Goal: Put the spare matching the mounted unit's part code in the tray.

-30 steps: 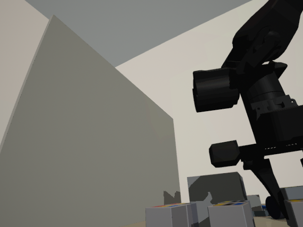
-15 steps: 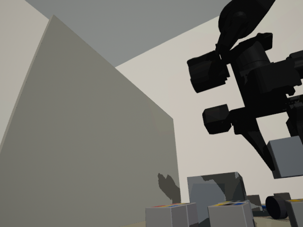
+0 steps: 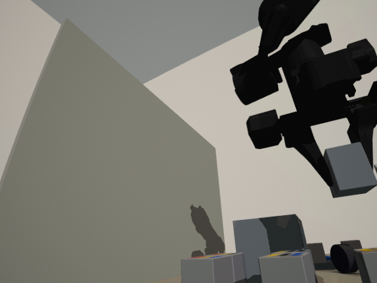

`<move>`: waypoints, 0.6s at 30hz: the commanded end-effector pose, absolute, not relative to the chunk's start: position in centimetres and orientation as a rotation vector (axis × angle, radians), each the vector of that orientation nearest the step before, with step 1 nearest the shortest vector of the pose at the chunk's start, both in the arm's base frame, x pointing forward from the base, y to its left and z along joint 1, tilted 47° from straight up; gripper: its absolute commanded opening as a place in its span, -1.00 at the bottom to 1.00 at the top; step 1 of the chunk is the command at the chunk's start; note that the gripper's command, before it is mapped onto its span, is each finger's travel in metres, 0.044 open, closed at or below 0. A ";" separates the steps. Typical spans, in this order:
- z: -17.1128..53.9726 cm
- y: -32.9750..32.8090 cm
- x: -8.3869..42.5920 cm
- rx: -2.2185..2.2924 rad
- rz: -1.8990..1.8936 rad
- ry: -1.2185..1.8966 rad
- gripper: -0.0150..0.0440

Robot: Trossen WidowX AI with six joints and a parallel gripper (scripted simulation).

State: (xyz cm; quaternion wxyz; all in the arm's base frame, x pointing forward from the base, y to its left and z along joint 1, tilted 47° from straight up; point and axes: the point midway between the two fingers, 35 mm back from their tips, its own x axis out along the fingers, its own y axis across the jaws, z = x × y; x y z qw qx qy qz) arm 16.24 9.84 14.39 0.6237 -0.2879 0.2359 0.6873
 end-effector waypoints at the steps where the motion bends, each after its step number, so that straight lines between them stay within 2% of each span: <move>1: 15.9 8.6 16.6 -0.668 1.573 0.539 -0.49; 9: 17.1 7.6 16.9 -0.666 1.573 0.535 -0.49; 18: 16.5 5.4 20.2 -0.675 1.554 0.555 -0.49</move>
